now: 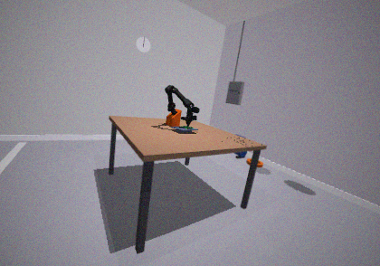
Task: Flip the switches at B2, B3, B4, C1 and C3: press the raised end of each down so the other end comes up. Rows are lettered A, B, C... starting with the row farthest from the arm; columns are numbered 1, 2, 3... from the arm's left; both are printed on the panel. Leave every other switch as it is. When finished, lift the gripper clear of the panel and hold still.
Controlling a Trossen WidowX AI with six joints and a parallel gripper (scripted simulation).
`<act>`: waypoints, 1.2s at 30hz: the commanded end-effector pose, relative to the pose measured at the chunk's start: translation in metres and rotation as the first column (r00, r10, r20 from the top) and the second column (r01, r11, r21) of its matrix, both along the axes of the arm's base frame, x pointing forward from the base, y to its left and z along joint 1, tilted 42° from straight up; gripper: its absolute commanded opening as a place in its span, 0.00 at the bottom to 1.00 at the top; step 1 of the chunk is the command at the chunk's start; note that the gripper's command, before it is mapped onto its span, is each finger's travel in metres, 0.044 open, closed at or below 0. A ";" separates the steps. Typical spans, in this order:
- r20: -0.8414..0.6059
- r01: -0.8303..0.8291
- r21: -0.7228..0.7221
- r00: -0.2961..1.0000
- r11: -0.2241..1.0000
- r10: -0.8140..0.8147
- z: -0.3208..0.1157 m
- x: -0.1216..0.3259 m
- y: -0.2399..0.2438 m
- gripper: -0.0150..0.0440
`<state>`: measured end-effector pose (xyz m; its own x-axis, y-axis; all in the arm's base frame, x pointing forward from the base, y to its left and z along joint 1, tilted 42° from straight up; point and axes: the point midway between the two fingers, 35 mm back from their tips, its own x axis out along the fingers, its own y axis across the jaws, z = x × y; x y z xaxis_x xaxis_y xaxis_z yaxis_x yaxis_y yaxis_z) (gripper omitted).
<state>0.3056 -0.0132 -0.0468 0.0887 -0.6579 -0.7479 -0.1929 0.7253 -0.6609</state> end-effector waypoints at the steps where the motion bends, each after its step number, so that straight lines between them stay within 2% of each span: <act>1: -0.002 -0.003 -0.006 1.000 1.000 0.003 0.000 0.000 -0.001 0.25; 36: -0.002 -0.003 -0.006 1.000 1.000 0.003 -0.003 0.000 -0.004 0.25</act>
<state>0.3065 -0.0153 -0.0493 0.0902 -0.6576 -0.7480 -0.1925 0.7253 -0.6609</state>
